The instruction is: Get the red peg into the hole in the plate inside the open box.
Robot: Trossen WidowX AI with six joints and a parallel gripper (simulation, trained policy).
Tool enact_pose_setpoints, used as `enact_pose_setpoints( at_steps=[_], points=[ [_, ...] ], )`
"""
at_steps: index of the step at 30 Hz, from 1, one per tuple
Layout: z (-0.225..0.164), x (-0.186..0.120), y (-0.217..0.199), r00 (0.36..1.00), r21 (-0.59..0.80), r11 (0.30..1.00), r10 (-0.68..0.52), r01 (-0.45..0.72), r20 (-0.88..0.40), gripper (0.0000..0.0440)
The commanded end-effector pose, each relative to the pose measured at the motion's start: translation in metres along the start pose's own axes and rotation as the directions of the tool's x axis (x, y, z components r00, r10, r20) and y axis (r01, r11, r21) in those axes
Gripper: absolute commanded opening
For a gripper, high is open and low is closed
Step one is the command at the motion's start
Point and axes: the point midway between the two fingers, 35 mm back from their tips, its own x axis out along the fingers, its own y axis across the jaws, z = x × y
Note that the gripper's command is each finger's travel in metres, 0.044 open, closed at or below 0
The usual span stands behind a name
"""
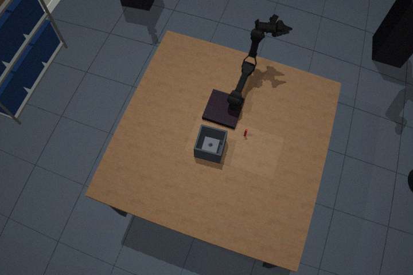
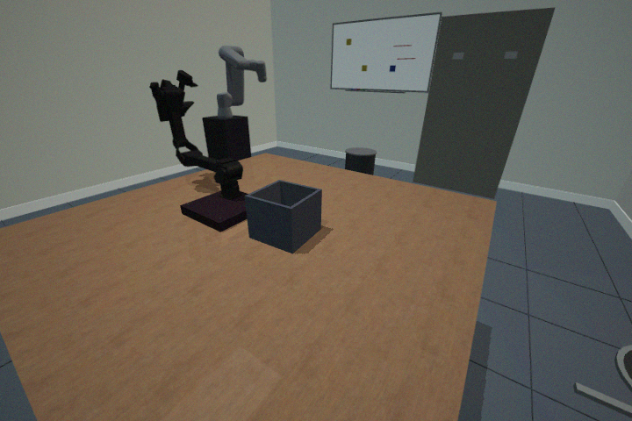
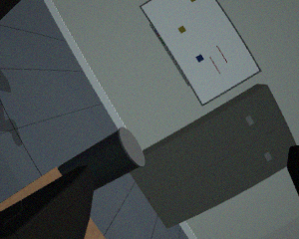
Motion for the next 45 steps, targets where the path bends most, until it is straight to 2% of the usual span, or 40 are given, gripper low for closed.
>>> enact_pose_setpoints(
  at_steps=[1,3,11,17,24,34,45],
  points=[
    [0.001,0.0,-0.006,1.0,0.03,1.0,-0.003,0.003,0.014,0.0423],
    [0.003,-0.002,-0.019,0.999,0.093,0.996,-0.012,0.008,0.042,0.044],
    [0.002,-0.008,-0.084,0.985,0.337,0.941,-0.093,0.039,0.146,0.044],
    [-0.013,-0.01,-0.143,0.959,0.487,0.868,-0.212,0.097,0.187,0.0435],
    [-0.044,-0.016,-0.212,0.91,0.611,0.766,-0.377,0.2,0.175,0.043],
    [-0.094,-0.034,-0.297,0.796,0.713,0.598,-0.599,0.366,0.093,0.044],
    [-0.152,-0.071,-0.37,0.608,0.749,0.374,-0.793,0.546,-0.047,0.0439]
  ],
)
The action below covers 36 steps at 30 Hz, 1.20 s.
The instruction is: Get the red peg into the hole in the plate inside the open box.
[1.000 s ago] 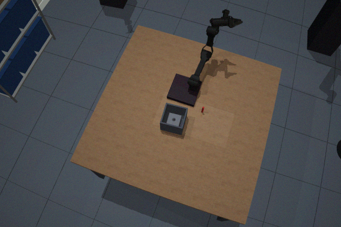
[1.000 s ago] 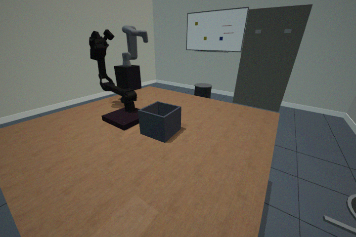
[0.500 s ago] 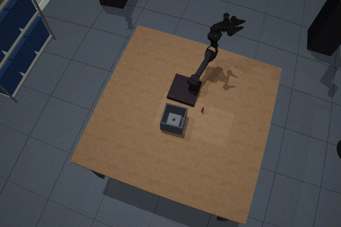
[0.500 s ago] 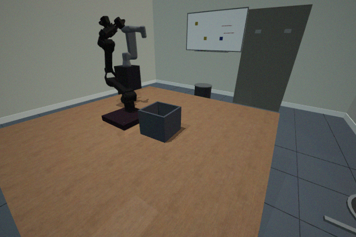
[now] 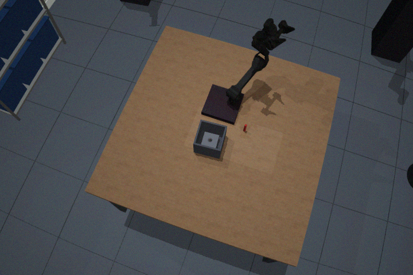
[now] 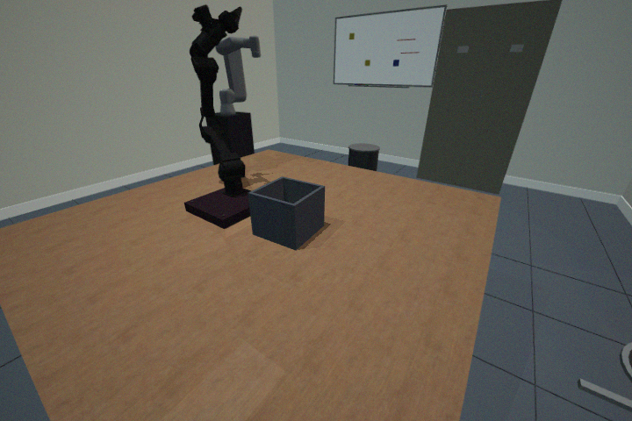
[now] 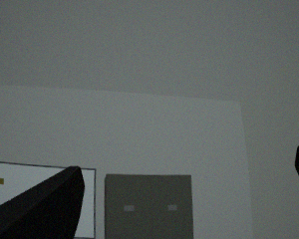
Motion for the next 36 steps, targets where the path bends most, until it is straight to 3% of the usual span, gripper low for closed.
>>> enact_pose_setpoints(
  at_steps=[1,9,17,27,36],
  points=[
    [0.007,0.006,-0.034,0.994,0.013,0.995,-0.1,0.1,0.037,0.0439],
    [0.019,0.008,-0.105,0.944,0.051,0.949,-0.316,0.312,0.094,0.044],
    [0.03,-0.007,-0.175,0.84,0.122,0.85,-0.525,0.512,0.136,0.044],
    [0.038,-0.047,-0.253,0.646,0.274,0.659,-0.749,0.701,0.147,0.044],
    [0.036,-0.093,-0.306,0.451,0.447,0.448,-0.886,0.774,0.108,0.044]
  ],
)
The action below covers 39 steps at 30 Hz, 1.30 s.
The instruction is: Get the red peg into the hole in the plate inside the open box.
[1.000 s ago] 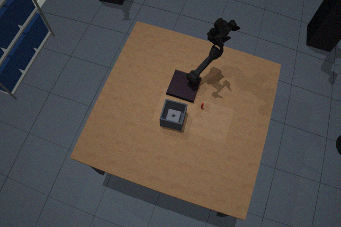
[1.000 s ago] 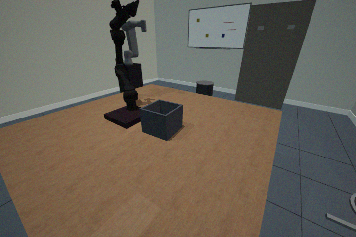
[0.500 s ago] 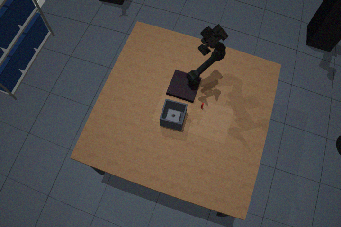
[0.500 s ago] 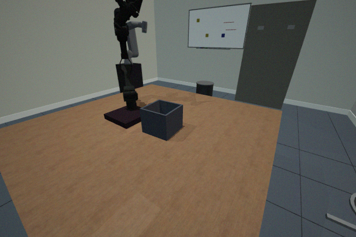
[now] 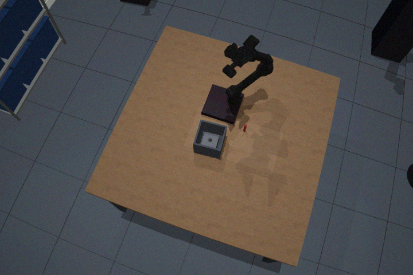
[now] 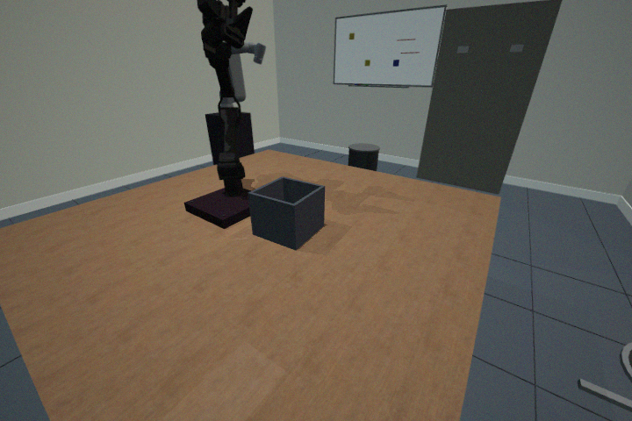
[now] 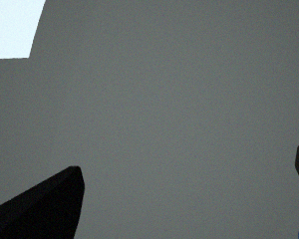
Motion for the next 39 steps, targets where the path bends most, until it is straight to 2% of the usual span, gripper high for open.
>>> enact_pose_setpoints(
  at_steps=[1,8,15,27,39],
  points=[
    [0.008,0.007,-0.024,0.996,0.07,0.994,-0.089,0.087,0.017,0.044],
    [0.007,0.014,-0.068,0.972,0.25,0.939,-0.231,0.235,-0.043,0.044],
    [-0.005,0.025,-0.103,0.937,0.42,0.837,-0.313,0.35,-0.157,0.044],
    [-0.043,0.04,-0.149,0.839,0.604,0.583,-0.406,0.544,-0.363,0.044],
    [-0.095,0.041,-0.184,0.69,0.627,0.31,-0.464,0.714,-0.556,0.044]
  ],
)
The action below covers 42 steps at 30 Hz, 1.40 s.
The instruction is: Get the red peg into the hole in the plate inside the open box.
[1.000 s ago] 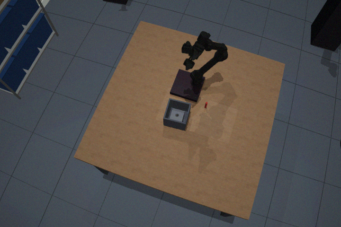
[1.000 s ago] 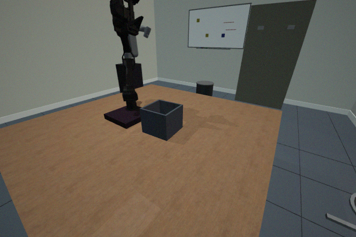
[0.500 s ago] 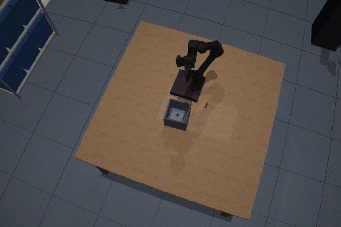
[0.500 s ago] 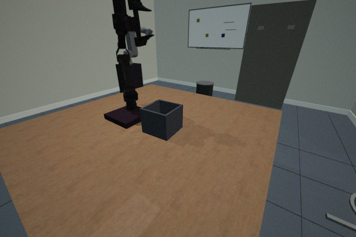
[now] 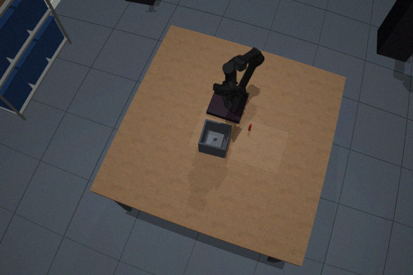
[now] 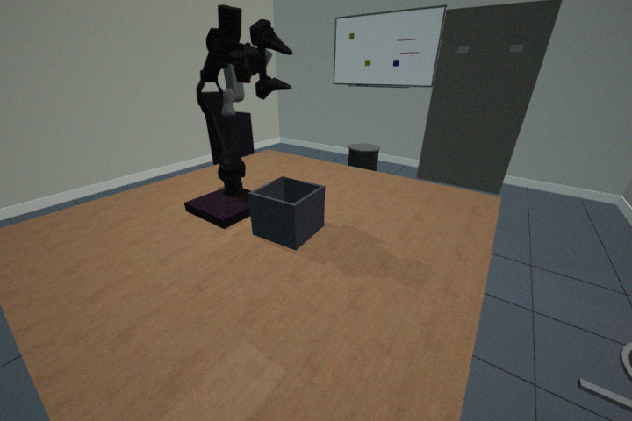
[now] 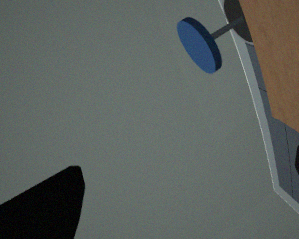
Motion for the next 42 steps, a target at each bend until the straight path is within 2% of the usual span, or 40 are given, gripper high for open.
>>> enact_pose_setpoints(
  at_steps=[1,11,21,30,42],
  points=[
    [0.0,0.014,-0.016,0.997,0.062,0.995,-0.079,0.08,-0.01,0.044],
    [-0.007,0.04,-0.063,0.958,0.169,0.943,-0.283,0.287,-0.046,0.044],
    [-0.017,0.056,-0.117,0.87,0.22,0.844,-0.488,0.49,-0.068,0.044],
    [-0.025,0.059,-0.171,0.745,0.222,0.718,-0.664,0.659,-0.064,0.044],
    [-0.03,0.049,-0.24,0.533,0.169,0.525,-0.846,0.834,-0.001,0.044]
  ],
)
